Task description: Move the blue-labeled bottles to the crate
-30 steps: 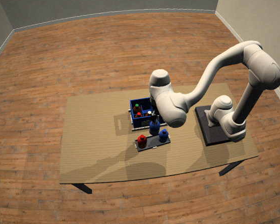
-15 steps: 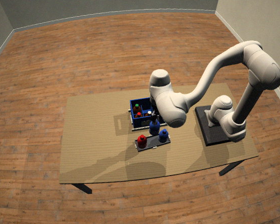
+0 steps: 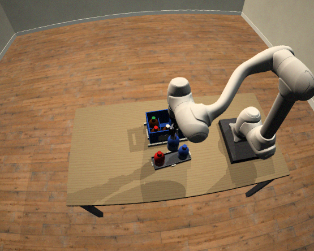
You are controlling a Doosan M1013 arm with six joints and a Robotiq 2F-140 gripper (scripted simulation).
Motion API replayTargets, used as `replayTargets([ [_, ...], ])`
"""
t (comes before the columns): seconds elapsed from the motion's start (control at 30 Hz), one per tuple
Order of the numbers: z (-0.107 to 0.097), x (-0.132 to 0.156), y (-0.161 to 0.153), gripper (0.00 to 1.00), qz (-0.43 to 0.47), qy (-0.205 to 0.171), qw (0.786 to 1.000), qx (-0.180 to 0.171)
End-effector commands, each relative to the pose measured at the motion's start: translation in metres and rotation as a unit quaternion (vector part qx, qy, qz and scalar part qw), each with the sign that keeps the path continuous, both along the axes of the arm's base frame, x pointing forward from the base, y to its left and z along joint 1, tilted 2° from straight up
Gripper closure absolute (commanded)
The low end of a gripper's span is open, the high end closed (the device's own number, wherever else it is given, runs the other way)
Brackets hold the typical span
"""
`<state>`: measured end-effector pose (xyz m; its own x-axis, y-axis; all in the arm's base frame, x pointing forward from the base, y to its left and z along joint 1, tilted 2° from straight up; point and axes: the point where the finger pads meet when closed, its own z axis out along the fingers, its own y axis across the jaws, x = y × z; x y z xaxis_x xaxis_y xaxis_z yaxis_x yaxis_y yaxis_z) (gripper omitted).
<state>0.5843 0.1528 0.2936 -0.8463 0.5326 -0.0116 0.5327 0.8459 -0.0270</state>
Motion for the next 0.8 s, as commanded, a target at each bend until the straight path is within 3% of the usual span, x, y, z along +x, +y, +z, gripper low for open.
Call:
replayTargets([
  [0.0,0.000,0.000,-0.001,1.00,0.000,0.000,1.000,0.000],
  [0.77,0.001,0.001,-0.014,1.00,0.000,0.000,1.000,0.000],
])
